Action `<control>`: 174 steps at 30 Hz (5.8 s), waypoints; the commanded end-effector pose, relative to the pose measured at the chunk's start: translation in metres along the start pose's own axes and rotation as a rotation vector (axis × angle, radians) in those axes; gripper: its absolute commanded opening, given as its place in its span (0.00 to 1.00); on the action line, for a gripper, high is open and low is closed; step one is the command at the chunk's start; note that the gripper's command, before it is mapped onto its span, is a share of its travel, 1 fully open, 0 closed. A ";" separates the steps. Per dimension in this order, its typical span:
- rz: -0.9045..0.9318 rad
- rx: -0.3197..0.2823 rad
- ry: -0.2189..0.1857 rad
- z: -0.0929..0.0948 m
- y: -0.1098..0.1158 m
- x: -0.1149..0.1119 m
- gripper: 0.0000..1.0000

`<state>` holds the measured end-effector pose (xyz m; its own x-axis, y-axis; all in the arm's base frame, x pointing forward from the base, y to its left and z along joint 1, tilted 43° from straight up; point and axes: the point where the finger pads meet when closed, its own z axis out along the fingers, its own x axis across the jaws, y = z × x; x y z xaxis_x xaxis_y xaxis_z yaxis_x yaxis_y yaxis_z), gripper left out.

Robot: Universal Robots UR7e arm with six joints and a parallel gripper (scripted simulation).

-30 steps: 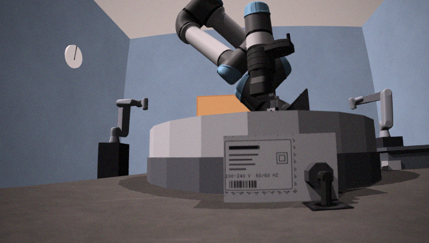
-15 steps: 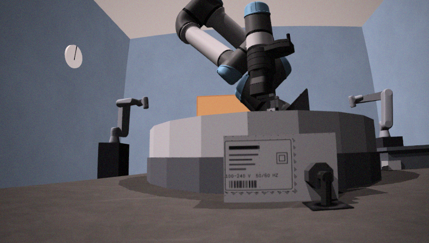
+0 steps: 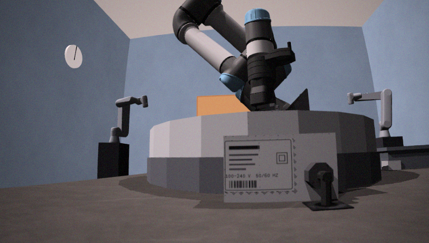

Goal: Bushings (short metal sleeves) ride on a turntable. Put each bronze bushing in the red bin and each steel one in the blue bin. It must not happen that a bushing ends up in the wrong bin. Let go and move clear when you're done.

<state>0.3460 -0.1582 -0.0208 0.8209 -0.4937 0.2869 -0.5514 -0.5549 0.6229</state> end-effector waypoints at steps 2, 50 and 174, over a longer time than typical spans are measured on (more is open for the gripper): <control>0.000 0.002 0.004 0.008 0.000 0.001 0.40; 0.000 0.002 0.004 0.045 0.000 0.001 0.40; 0.000 0.002 0.004 0.031 0.000 0.001 0.00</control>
<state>0.3414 -0.1810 -0.0454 0.8218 -0.4910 0.2890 -0.5512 -0.5566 0.6216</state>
